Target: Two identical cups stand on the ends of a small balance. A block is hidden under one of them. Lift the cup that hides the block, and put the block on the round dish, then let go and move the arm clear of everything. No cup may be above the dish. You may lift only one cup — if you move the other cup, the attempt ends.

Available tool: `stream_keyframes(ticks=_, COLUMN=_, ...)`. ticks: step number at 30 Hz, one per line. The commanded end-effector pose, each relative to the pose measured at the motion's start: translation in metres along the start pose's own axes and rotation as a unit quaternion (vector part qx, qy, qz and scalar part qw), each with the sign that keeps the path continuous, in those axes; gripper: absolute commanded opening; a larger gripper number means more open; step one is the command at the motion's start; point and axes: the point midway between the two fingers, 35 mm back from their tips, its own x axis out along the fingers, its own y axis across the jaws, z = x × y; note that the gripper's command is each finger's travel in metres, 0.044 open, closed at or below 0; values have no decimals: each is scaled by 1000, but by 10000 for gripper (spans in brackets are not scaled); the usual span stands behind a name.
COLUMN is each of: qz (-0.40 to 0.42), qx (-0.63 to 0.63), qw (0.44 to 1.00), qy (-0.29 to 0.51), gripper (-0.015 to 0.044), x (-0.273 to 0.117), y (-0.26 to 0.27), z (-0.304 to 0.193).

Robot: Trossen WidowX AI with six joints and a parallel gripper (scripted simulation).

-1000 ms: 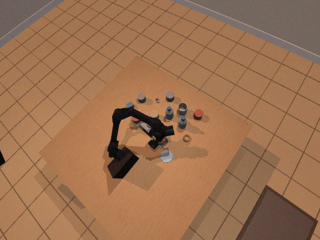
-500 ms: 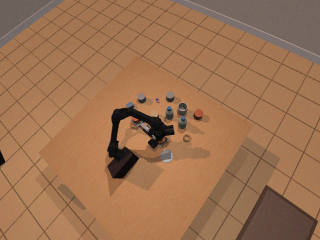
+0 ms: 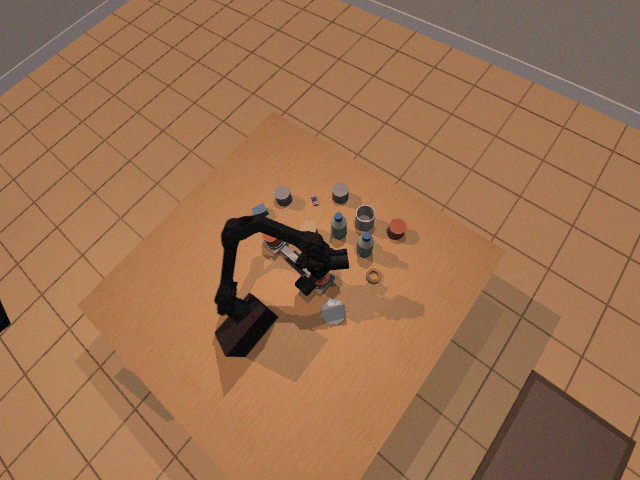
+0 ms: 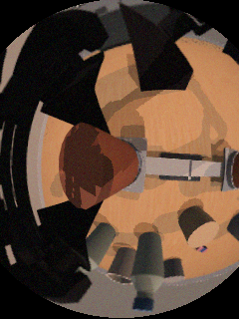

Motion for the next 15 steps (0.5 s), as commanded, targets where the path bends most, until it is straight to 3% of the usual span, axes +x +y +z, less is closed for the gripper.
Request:
stream_keyframes(ticks=1, qz=-9, qx=-5, qw=1000, qy=11, gripper=0, x=-12, y=-3, z=-6)
stream_keyframes(ticks=15, qz=-9, qx=-5, qw=1000, qy=12, gripper=0, x=-29, y=-3, z=-6)
